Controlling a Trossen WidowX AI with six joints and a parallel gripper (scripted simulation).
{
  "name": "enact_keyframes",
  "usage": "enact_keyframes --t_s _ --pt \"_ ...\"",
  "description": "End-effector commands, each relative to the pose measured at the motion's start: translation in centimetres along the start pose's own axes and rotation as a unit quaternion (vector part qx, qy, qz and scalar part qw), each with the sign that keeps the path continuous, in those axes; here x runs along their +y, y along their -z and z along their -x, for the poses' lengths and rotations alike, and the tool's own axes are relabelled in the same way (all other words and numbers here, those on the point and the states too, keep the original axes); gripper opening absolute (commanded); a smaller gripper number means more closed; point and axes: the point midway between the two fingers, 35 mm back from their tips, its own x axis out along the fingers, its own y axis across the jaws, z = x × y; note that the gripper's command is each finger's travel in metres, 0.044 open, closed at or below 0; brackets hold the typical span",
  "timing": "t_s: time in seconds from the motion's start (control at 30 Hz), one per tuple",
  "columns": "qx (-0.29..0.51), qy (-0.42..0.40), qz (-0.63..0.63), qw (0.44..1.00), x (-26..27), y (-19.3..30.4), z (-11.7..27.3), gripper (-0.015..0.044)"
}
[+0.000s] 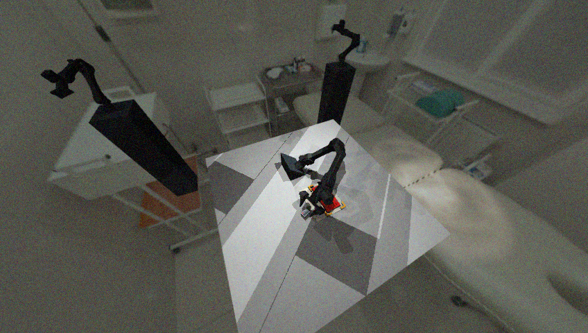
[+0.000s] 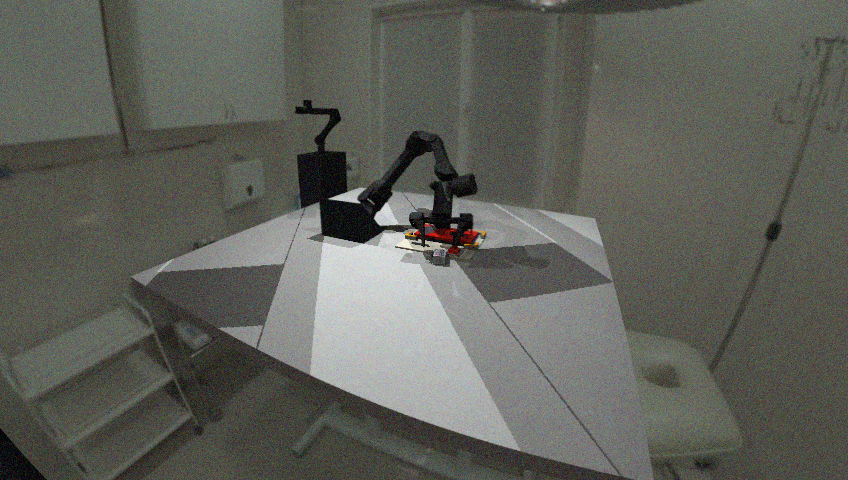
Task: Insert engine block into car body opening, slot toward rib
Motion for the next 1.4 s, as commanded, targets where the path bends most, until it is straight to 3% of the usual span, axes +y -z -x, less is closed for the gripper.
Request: enact_keyframes --t_s 0.0,0.67,1.37 --pt "-0.012 -0.006 -0.05 0.999 -0.1 0.3 -0.1 0.044" --pt "-0.067 -0.067 -0.359 0.928 -0.2 1.4 -0.1 0.044" --pt "-0.09 -0.153 -0.644 0.744 -0.2 2.5 0.3 0.044"
